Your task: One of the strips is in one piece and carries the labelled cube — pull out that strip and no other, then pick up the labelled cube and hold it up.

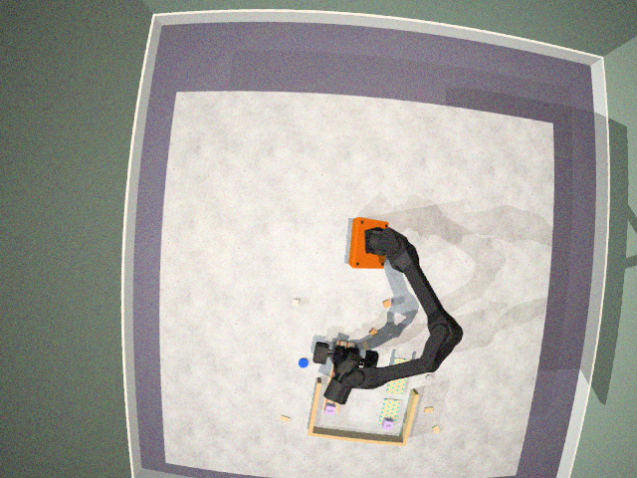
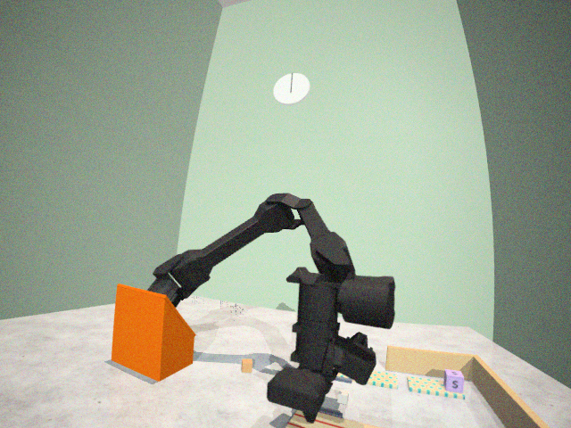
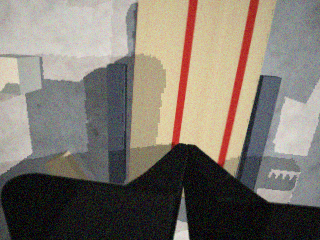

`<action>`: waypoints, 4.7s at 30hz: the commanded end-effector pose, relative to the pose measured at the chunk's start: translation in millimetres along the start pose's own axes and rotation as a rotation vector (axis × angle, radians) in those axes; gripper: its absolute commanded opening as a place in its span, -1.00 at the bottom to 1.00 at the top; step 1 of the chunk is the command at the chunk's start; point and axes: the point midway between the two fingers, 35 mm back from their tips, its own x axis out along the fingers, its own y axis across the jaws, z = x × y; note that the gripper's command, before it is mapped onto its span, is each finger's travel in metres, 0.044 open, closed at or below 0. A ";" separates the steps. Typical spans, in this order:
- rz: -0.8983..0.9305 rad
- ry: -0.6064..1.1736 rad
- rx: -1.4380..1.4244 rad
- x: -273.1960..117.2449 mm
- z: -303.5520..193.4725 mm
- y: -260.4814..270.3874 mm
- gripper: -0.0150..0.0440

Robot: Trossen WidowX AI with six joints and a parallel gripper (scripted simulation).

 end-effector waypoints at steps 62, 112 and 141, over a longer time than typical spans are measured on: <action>0.001 0.020 0.010 4.0 -103.2 -4.0 -0.49; 0.000 0.022 0.012 3.1 -153.9 -5.4 -0.49; 0.000 0.022 0.012 3.1 -153.9 -5.4 -0.49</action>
